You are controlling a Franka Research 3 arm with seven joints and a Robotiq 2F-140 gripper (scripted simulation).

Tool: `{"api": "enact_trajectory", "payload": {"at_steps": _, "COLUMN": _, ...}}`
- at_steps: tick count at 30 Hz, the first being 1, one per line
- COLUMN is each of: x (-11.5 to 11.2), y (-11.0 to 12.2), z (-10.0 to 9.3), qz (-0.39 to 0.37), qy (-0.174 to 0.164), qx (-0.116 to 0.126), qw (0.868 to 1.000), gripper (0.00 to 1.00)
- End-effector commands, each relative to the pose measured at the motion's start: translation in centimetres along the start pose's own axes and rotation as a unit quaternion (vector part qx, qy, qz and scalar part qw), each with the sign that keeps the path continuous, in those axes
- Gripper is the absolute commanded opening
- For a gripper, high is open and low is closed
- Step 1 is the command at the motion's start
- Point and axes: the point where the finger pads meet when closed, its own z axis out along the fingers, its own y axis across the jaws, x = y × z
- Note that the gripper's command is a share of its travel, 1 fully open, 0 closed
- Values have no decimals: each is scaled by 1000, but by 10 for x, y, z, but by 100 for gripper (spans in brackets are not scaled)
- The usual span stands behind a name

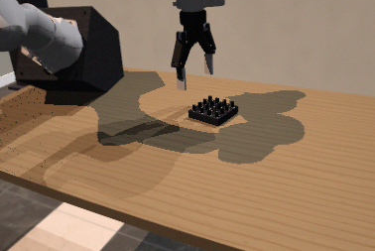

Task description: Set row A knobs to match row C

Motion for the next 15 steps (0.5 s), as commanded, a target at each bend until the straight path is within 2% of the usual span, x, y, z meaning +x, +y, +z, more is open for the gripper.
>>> {"api": "enact_trajectory", "payload": {"at_steps": 1, "x": 5, "y": 2, "z": -2, "qz": -78, "qy": -2, "qx": -2, "qw": 997, "gripper": 100}}
{"api": "enact_trajectory", "payload": {"at_steps": 15, "x": 14, "y": 7, "z": -4, "qz": -174, "qy": -3, "qx": -1, "qw": 985, "gripper": 100}}
